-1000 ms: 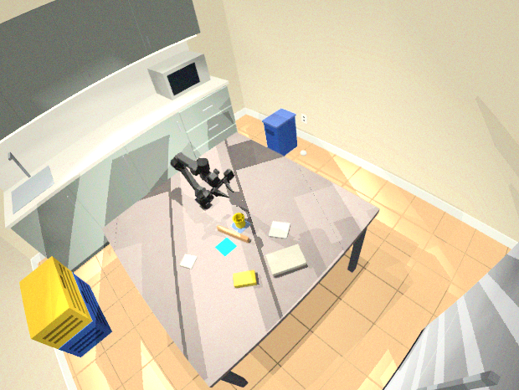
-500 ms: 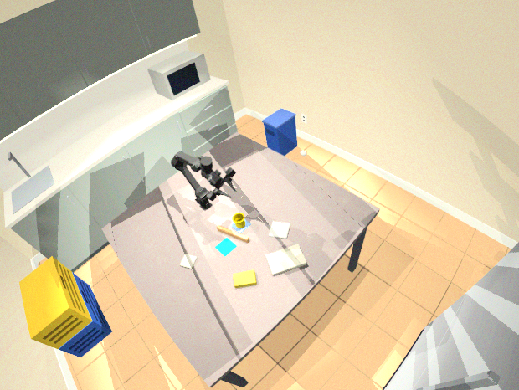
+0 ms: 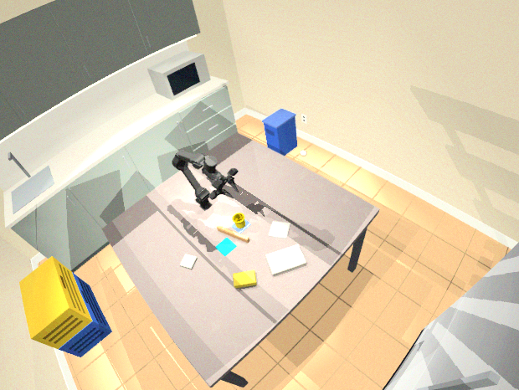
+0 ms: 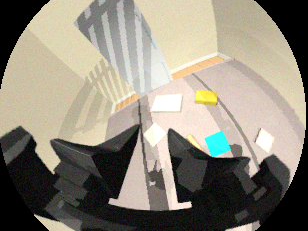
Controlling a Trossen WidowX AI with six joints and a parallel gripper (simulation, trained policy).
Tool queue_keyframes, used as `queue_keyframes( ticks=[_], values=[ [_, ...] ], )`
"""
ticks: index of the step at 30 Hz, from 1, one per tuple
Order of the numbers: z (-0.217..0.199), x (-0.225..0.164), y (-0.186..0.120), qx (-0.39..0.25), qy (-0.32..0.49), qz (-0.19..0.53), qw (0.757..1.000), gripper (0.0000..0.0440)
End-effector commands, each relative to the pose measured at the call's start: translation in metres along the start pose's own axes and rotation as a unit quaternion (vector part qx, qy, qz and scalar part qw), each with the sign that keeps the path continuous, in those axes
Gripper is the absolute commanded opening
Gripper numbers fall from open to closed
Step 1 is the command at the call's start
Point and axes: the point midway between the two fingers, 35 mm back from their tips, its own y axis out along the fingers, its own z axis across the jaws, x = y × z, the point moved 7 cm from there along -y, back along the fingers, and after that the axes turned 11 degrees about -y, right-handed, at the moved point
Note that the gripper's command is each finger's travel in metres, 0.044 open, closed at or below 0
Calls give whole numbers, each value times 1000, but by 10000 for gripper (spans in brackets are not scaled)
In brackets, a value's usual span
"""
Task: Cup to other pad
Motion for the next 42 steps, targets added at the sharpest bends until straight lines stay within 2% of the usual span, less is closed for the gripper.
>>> queue_keyframes(
  ticks=[1, 18, 42],
  values=[
    [2, -1, 6, -9, 26, 27, 999, 176],
    [5, -7, 19, -74, 138, 130, 979, 171],
    [-6, -28, 41, -202, 222, 247, 922, 144]
  ],
)
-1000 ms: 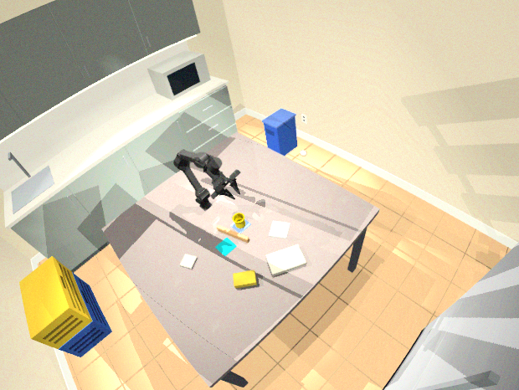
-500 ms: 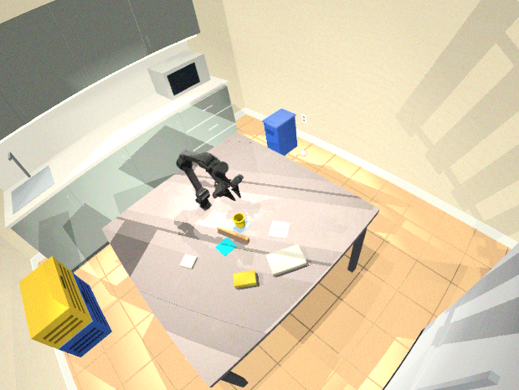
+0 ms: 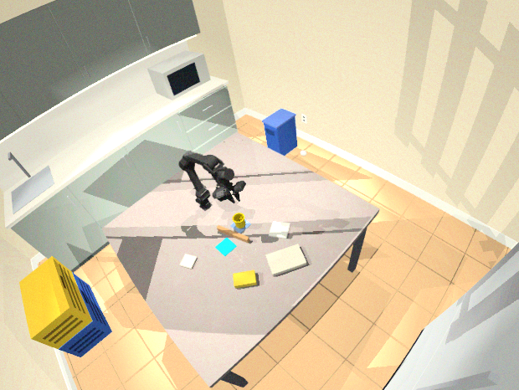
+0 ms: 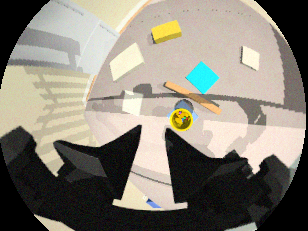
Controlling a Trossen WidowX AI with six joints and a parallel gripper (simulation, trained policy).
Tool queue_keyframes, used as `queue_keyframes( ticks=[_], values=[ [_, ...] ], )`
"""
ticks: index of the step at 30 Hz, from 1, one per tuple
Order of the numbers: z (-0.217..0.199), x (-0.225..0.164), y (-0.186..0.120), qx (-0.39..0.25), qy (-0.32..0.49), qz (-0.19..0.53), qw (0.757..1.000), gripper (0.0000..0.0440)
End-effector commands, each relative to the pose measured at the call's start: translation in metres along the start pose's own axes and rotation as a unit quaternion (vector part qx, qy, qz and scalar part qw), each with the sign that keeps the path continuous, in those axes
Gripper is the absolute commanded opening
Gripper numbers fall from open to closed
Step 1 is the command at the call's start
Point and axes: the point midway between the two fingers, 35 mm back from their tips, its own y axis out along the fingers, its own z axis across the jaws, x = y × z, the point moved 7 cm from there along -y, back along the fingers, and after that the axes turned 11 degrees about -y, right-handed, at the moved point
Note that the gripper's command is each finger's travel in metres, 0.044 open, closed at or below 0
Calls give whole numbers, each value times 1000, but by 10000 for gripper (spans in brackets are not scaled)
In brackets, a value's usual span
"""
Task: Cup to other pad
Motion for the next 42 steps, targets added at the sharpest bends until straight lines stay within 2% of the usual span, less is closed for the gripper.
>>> queue_keyframes(
  ticks=[1, 25, 42],
  values=[
    [-2, 0, 9, -28, 12, 15, 999, 145],
    [-24, -7, 59, -189, 56, 94, 976, 158],
    [-42, -20, 99, -261, 86, 106, 955, 169]
  ],
)
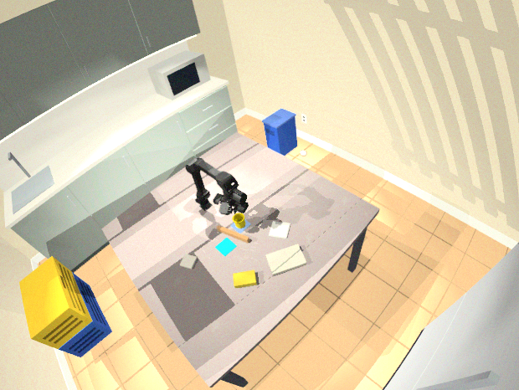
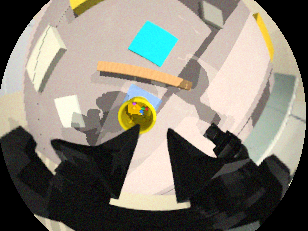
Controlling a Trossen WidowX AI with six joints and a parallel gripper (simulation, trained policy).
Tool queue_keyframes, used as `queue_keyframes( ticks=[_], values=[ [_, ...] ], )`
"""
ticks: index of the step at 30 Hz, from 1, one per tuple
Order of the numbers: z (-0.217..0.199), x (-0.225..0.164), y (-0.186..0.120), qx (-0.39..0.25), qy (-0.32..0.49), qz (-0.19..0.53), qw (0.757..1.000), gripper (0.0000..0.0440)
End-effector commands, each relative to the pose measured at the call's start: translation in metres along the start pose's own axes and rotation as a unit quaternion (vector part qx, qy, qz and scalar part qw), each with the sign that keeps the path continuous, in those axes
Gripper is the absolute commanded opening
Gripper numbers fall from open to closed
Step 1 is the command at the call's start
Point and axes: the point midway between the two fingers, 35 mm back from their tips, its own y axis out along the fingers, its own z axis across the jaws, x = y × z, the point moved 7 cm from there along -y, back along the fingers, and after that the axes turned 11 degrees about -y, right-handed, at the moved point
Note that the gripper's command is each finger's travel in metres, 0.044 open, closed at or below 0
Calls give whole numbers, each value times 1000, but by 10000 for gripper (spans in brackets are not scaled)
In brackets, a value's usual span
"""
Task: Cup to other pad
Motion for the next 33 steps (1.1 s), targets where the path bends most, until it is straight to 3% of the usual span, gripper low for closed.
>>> queue_keyframes(
  ticks=[1, 27, 28, 33],
  values=[
    [2, 0, 14, -19, 8, 3, 1000, 170],
    [6, -7, 95, -58, -8, 5, 998, 179],
    [7, -7, 98, -57, -11, 5, 998, 173],
    [6, -6, 105, -54, -30, 0, 998, 57]
  ],
)
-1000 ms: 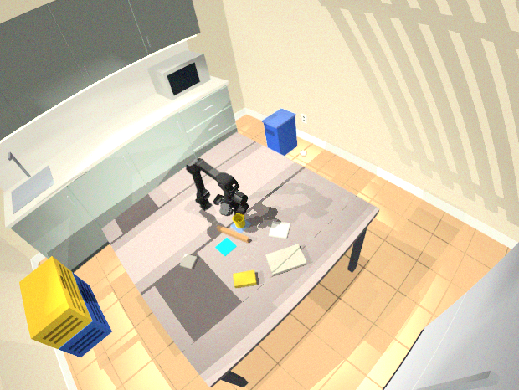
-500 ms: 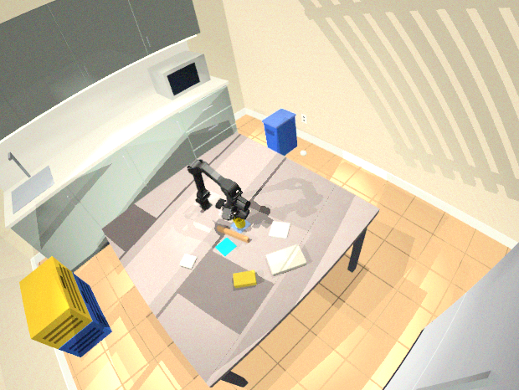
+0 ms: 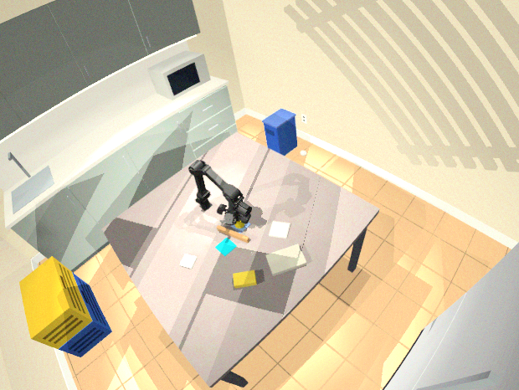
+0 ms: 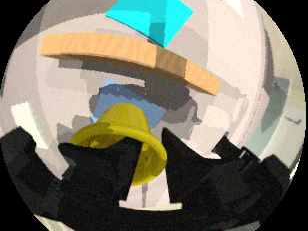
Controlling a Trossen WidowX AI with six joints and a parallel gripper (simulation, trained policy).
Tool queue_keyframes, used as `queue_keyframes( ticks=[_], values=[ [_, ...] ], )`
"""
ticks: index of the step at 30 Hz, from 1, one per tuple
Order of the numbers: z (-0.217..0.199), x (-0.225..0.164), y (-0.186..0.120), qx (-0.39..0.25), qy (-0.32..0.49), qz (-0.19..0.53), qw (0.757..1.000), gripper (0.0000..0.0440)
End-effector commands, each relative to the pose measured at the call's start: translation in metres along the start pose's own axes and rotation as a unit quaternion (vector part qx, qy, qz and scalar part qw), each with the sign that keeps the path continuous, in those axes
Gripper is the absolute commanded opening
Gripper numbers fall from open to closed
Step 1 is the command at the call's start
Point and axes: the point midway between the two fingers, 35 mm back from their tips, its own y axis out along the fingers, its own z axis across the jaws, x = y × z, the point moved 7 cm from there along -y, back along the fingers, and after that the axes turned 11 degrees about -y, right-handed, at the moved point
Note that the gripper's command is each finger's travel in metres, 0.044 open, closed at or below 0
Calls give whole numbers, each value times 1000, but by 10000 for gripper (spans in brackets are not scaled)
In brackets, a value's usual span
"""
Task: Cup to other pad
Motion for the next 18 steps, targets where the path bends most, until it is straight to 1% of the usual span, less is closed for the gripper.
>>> queue_keyframes(
  ticks=[1, 3, 10, 18],
  values=[
    [0, 1, 7, -4, -13, -3, 1000, 36],
    [-1, 2, 5, -2, -17, -6, 1000, 6],
    [-5, 6, -10, 15, -9, -12, 1000, 7],
    [-15, 12, -34, 40, 18, -16, 999, 3]
  ],
)
